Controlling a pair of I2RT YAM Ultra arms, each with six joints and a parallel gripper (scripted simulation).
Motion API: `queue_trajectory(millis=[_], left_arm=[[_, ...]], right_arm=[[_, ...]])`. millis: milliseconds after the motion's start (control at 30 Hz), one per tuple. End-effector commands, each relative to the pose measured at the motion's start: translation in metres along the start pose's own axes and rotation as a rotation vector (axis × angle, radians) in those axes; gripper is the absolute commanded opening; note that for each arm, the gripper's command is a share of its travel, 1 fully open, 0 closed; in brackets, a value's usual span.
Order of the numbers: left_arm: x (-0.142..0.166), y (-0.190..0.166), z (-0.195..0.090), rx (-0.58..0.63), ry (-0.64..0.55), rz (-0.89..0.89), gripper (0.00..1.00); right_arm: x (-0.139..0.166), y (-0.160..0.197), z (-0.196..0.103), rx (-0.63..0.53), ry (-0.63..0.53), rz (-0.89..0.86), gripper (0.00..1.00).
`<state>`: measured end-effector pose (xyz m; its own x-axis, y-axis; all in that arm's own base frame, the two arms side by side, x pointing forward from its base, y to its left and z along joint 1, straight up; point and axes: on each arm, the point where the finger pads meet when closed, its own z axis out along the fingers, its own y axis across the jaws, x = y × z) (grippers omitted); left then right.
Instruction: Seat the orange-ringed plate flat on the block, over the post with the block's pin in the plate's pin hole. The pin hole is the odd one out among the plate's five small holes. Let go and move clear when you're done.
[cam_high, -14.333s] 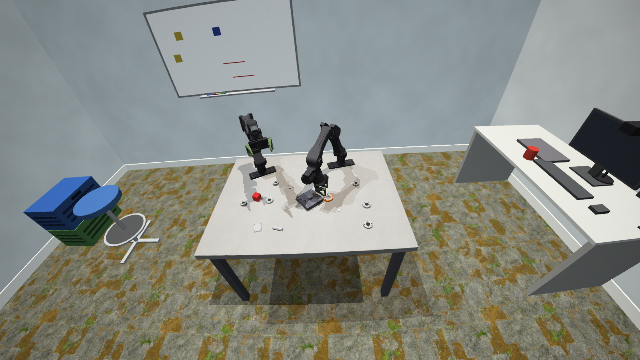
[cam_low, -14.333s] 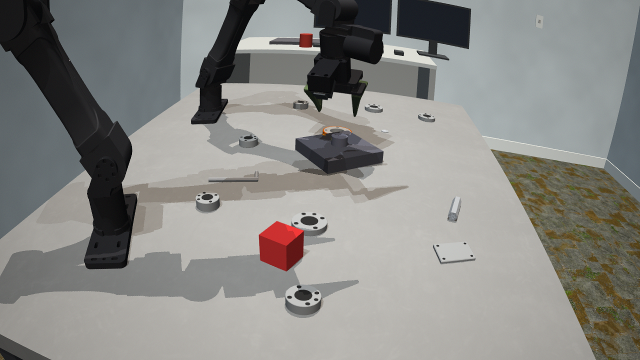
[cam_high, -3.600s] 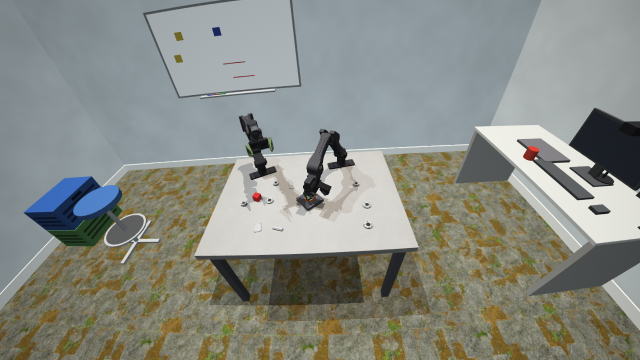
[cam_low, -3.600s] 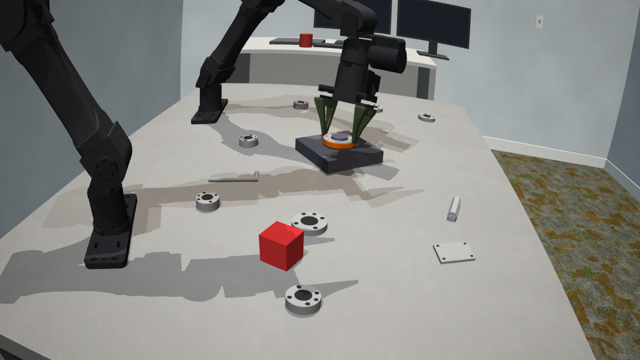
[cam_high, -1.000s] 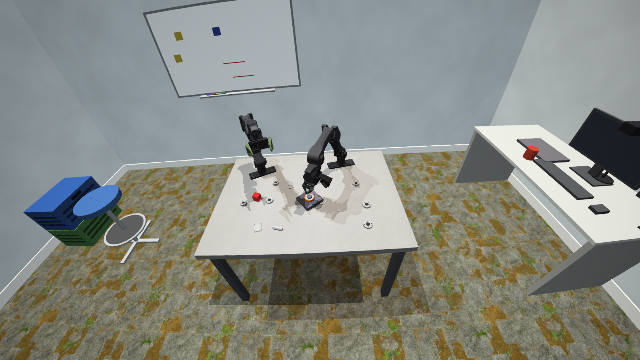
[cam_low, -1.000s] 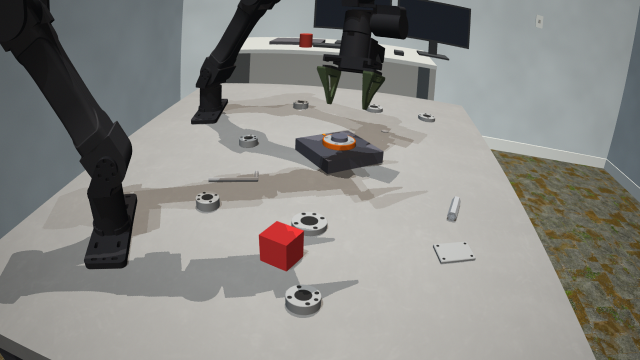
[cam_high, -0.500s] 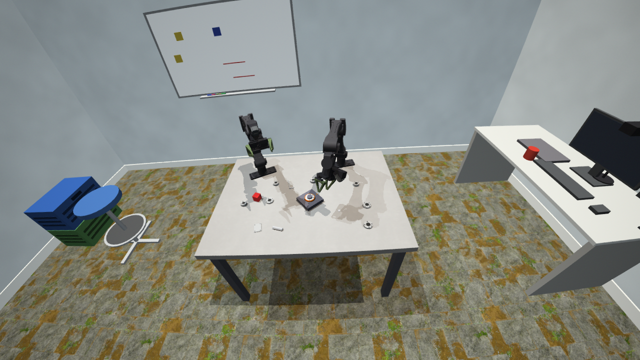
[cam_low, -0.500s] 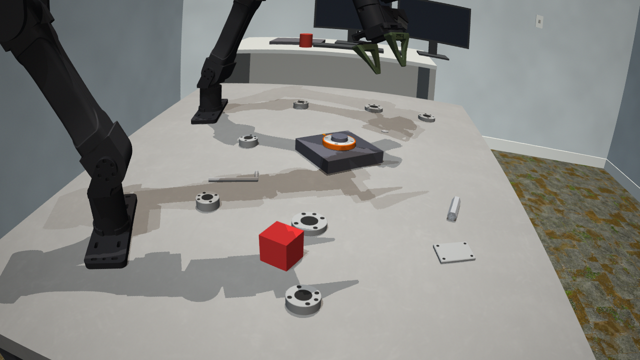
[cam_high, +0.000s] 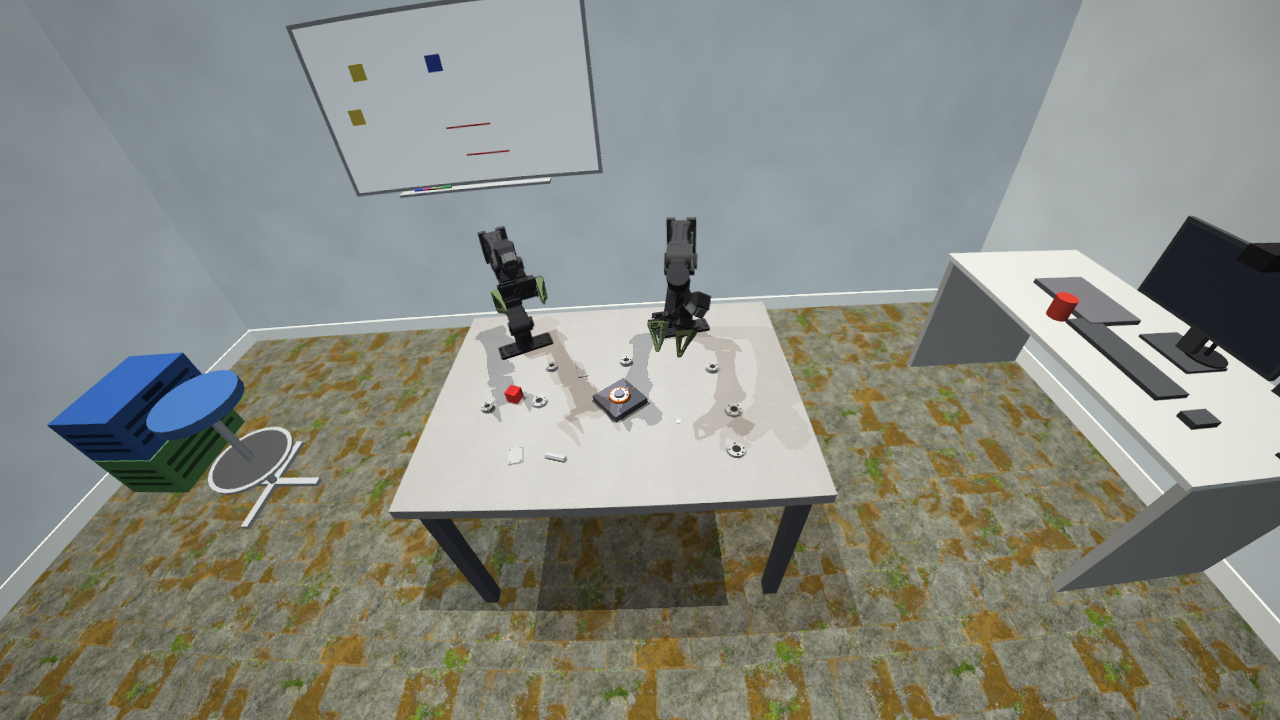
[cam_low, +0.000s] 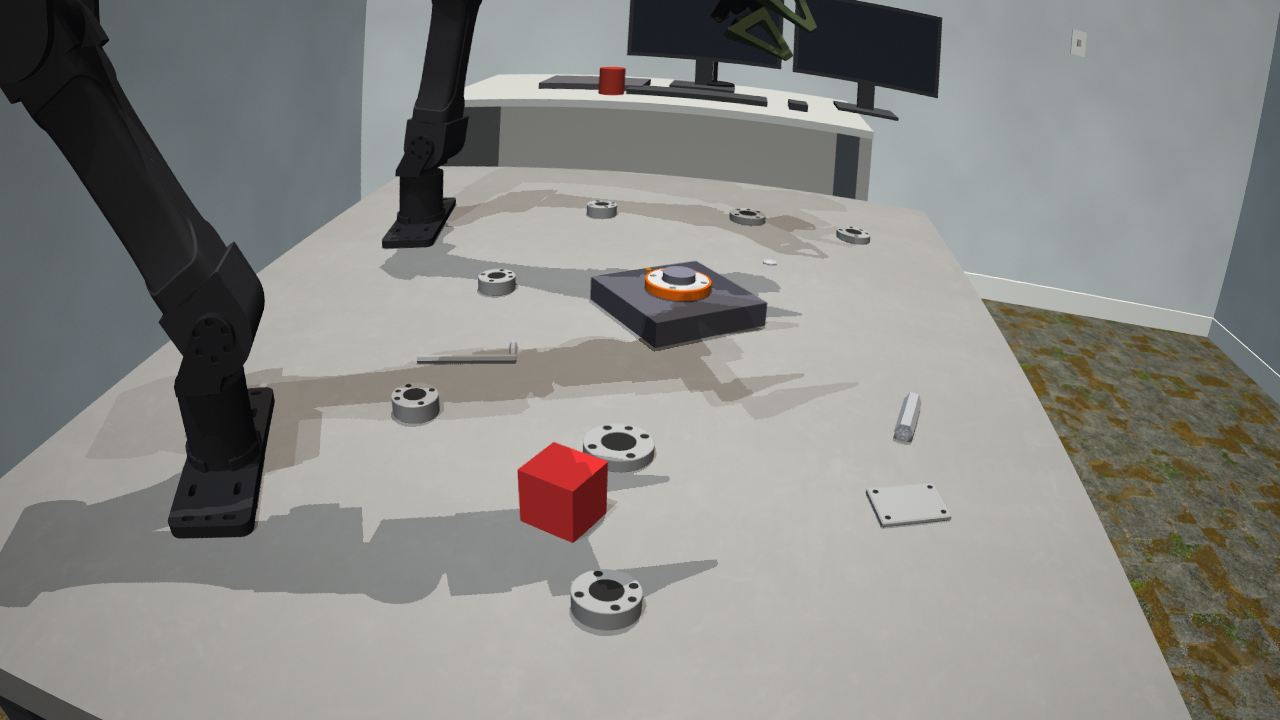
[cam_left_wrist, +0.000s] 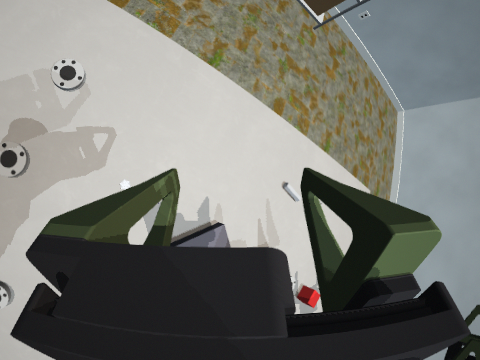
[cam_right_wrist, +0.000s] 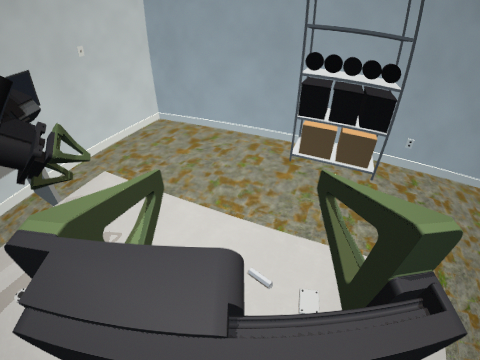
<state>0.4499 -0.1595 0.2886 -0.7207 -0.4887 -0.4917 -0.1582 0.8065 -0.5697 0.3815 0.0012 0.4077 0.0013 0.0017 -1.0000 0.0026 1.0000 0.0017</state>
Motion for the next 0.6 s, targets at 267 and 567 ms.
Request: queue_trajectory(millis=[267,567], left_arm=[[-0.123,-0.034,-0.165,0.134,-0.533,0.324,0.77],[-0.141,-0.042,-0.320,0.064,-0.934,0.536,0.77]], right_arm=[[-0.003,-0.003,-0.002,0.005,-0.002,-0.009,1.00],[-0.001,-0.001,-0.002,-0.003,0.002,-0.010,1.00]])
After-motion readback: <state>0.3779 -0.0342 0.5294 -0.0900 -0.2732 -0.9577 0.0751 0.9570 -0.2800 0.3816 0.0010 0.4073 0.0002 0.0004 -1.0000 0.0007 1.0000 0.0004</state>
